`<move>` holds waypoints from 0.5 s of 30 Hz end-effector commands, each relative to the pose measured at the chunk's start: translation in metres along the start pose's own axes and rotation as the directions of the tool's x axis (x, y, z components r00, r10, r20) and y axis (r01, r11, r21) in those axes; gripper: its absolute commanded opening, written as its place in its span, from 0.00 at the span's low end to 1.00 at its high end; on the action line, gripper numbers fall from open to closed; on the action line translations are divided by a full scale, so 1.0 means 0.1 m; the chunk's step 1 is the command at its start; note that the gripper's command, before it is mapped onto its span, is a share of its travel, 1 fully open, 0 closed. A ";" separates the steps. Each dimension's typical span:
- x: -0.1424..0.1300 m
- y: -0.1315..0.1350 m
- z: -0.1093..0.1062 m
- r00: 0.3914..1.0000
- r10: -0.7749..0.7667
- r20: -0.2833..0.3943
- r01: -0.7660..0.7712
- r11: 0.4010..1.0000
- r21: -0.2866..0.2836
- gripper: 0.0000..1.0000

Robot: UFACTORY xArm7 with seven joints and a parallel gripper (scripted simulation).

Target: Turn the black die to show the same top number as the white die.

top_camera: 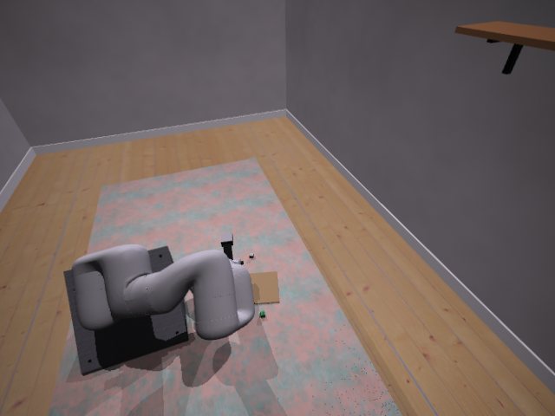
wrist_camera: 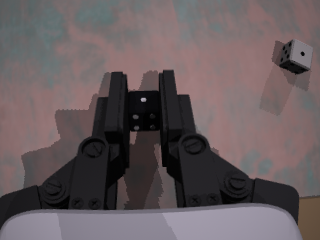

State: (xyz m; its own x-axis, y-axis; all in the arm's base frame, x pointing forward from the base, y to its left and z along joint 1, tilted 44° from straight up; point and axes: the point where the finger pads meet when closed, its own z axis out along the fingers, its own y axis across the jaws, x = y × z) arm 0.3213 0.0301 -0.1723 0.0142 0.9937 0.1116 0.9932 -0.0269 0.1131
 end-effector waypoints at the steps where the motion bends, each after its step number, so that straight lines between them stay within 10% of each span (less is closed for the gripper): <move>1: 0.02 0.00 0.00 1.000 -0.002 -0.002 0.002 1.000 -0.001 0.11; 15: 0.02 0.00 0.00 1.000 -0.002 -0.002 0.002 1.000 -0.001 0.15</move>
State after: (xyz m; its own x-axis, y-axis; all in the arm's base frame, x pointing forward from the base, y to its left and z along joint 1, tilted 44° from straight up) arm 0.3212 0.0301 -0.1723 0.0142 0.9937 0.1116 0.9932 -0.0269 0.1131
